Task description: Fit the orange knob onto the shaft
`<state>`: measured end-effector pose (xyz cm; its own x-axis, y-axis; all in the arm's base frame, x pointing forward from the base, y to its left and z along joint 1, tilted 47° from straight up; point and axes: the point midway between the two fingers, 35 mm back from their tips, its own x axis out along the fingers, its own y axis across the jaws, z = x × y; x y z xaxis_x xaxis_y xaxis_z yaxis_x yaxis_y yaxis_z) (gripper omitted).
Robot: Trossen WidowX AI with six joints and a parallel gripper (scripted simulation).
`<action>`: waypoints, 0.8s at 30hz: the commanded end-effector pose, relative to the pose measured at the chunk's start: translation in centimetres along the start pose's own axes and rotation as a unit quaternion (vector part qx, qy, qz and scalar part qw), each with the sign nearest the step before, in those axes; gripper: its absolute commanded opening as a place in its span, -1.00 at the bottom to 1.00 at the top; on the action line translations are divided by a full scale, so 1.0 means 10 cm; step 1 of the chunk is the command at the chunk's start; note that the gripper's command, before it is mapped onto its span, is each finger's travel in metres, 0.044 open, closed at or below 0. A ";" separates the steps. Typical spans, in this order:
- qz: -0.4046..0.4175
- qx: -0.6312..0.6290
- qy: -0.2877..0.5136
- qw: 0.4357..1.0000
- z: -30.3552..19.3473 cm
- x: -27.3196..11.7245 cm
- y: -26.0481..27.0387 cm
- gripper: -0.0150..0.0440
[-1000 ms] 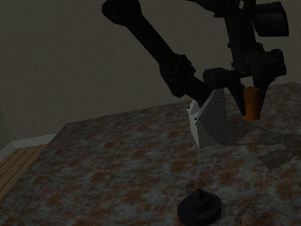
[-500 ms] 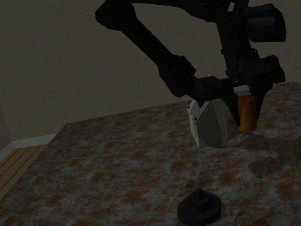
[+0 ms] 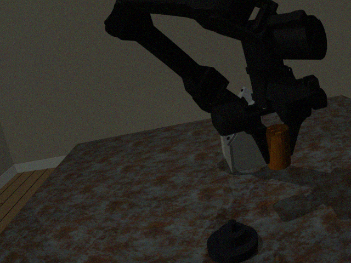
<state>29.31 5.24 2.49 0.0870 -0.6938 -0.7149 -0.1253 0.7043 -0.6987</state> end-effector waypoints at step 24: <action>-0.015 -0.011 -0.006 1.000 0.33 0.18 -0.72 -0.49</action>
<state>33.10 -0.12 5.54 0.0902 -0.7095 -0.6989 -0.1438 0.6851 -0.7141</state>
